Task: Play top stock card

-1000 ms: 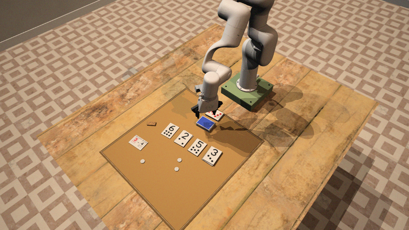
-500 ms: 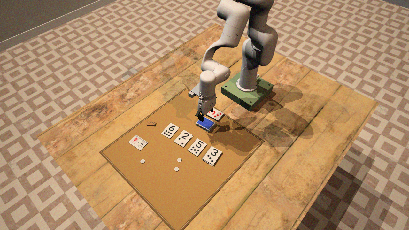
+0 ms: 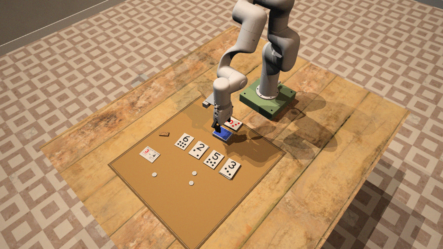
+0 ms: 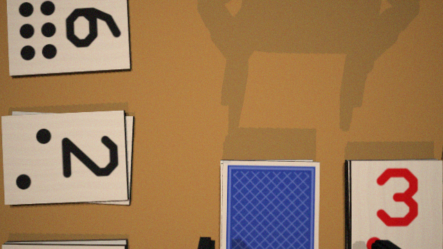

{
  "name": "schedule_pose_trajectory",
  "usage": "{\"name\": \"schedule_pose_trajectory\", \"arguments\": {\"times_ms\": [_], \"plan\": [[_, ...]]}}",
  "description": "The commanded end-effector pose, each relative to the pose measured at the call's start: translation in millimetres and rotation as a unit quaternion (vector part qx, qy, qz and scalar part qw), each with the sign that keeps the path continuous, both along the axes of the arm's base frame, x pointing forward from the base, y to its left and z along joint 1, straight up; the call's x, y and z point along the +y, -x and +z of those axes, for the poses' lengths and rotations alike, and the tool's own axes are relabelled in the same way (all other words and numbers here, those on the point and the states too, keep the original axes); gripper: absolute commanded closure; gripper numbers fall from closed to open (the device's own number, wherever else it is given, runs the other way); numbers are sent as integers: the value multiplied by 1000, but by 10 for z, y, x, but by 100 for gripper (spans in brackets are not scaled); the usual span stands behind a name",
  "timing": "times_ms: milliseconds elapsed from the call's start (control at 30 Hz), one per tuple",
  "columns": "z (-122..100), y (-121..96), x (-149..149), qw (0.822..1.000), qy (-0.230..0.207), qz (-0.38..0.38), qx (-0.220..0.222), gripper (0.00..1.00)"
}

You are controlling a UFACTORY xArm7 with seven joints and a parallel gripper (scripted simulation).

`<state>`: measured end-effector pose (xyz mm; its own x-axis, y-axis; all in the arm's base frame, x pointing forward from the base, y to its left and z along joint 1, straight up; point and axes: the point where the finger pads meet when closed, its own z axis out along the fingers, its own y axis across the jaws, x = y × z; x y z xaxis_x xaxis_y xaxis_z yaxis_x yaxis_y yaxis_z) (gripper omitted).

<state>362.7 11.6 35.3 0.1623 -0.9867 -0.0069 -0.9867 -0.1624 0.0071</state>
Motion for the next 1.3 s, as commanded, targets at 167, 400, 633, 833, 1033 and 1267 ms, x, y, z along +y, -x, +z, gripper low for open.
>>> {"name": "schedule_pose_trajectory", "arguments": {"times_ms": [167, 400, 633, 833, 1033, 1267], "plan": [[-160, -17, -3, 1000, 0, 0, -2, 13], [-288, -17, -4, 1000, 0, 0, -2, 13], [-387, -17, -6, 1000, 0, 0, -2, 13], [-412, -16, -6, 1000, 0, 0, -2, 13], [-418, -16, -6, 1000, 0, 0, -2, 13], [-418, -16, -6, 1000, 0, 0, -2, 13]]}}
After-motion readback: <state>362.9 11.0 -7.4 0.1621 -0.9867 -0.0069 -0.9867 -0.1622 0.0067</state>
